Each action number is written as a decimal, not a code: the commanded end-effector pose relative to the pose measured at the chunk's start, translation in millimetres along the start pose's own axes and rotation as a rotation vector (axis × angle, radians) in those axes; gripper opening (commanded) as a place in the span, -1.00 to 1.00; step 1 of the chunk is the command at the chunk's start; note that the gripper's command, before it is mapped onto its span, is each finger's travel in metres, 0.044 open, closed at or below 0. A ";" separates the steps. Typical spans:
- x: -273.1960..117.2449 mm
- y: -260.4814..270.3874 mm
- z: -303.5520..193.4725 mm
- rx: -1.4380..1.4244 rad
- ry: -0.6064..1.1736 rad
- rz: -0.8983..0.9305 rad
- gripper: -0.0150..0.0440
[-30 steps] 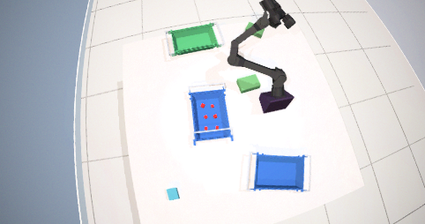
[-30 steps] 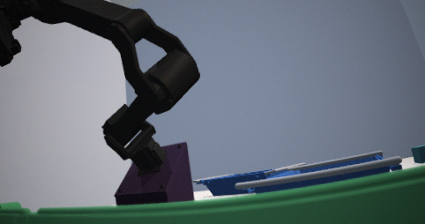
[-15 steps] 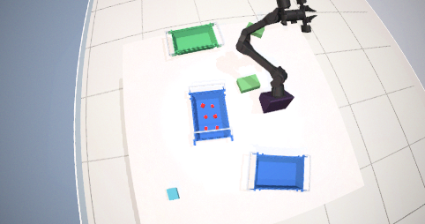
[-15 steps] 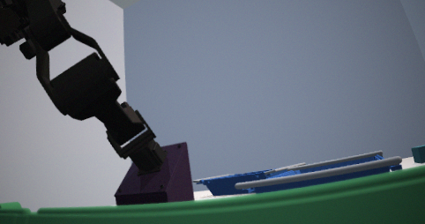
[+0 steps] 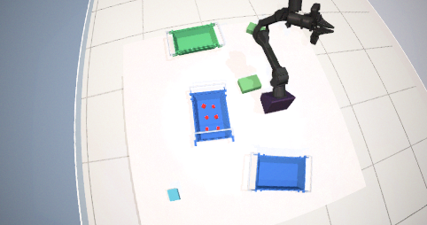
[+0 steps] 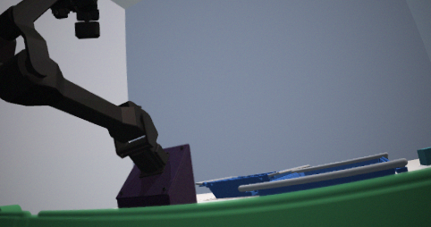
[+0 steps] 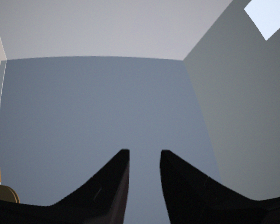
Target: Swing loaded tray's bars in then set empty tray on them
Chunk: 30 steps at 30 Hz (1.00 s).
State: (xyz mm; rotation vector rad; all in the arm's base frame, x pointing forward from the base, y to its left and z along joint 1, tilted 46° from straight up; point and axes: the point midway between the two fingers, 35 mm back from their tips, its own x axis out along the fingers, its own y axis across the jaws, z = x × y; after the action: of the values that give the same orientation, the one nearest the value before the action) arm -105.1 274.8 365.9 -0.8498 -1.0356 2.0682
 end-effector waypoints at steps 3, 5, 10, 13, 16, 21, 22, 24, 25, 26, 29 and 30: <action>-6.1 -17.4 -103.9 0.289 0.381 -0.065 -0.22; -15.4 -19.4 -137.3 0.385 0.501 -0.094 -0.22; -54.0 -16.7 -212.6 0.617 0.777 -0.189 -0.22; -84.0 -10.3 -248.0 0.745 0.917 -0.255 -0.22; -113.4 -2.0 -278.0 0.860 1.050 -0.318 -0.22; -174.9 20.7 -324.8 1.070 1.301 -0.447 -0.22; -188.3 26.4 -332.7 1.112 1.353 -0.474 -0.22; -215.6 38.9 -346.5 1.193 1.457 -0.531 -0.22; -229.5 45.7 -352.3 1.233 1.509 -0.560 -0.22; -243.6 52.8 -357.4 1.272 1.560 -0.590 -0.22; -285.5 76.8 -367.8 1.395 1.708 -0.687 -0.22; -299.0 85.9 -369.4 1.441 1.752 -0.726 -0.22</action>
State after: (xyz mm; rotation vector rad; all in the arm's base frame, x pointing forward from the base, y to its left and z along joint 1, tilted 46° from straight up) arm 303.2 197.3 208.4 -0.8498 0.7952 0.6335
